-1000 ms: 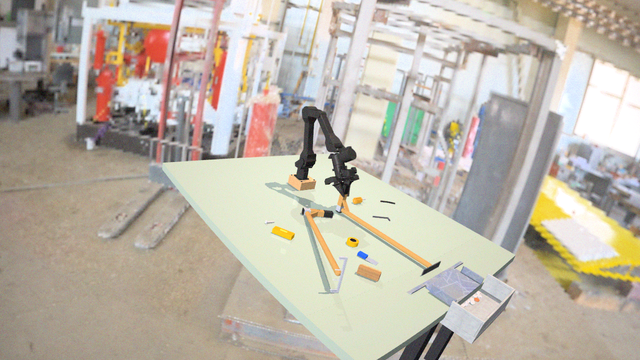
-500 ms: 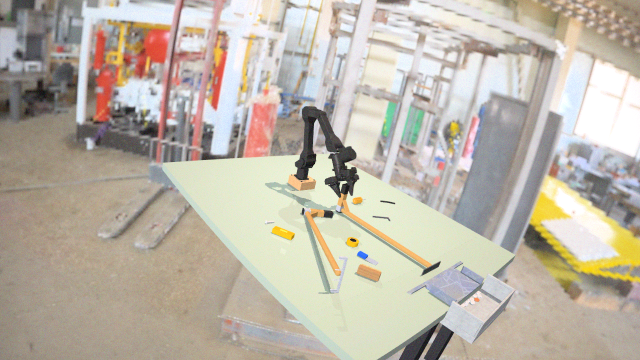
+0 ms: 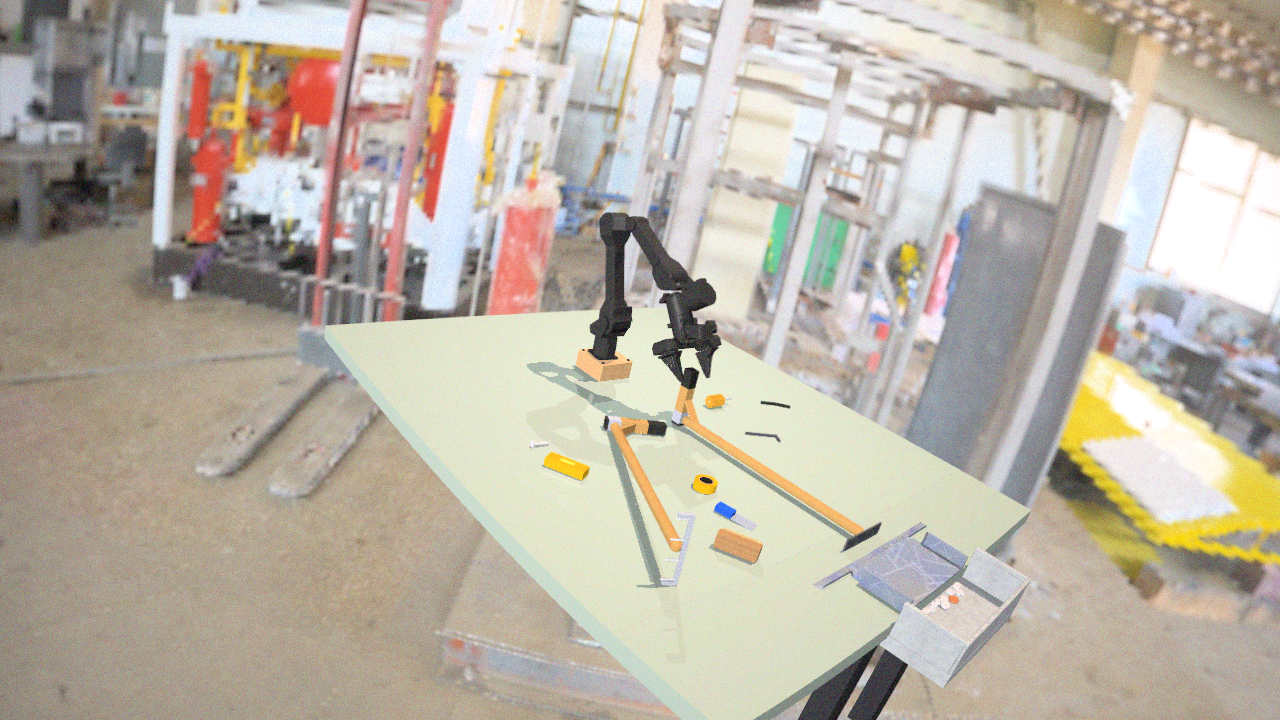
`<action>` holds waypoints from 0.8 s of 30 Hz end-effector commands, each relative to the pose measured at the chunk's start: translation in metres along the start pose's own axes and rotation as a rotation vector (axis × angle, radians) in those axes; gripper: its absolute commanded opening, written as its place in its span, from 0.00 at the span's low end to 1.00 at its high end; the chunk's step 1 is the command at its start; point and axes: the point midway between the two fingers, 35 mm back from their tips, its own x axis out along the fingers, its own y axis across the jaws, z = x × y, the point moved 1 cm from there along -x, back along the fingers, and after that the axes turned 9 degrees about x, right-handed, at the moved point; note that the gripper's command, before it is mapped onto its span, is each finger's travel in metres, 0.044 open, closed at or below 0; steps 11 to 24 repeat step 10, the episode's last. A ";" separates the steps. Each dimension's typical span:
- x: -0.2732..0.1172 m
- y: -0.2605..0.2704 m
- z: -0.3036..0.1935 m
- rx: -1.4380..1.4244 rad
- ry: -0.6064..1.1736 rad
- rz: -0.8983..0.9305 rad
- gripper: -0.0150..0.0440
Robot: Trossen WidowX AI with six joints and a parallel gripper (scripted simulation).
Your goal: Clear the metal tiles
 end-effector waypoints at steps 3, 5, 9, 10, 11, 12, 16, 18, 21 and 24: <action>-0.015 0.001 0.009 0.004 -0.008 -0.002 1.00; -0.021 0.001 0.011 0.004 -0.008 -0.002 1.00; -0.032 0.002 0.015 0.004 -0.007 -0.002 1.00; -0.035 0.002 0.016 0.004 -0.007 -0.002 1.00; -0.035 0.002 0.016 0.004 -0.007 -0.002 1.00; -0.035 0.002 0.016 0.004 -0.007 -0.002 1.00; -0.035 0.002 0.016 0.004 -0.007 -0.002 1.00; -0.035 0.002 0.016 0.004 -0.007 -0.002 1.00; -0.035 0.002 0.016 0.004 -0.007 -0.002 1.00; -0.035 0.002 0.016 0.004 -0.007 -0.002 1.00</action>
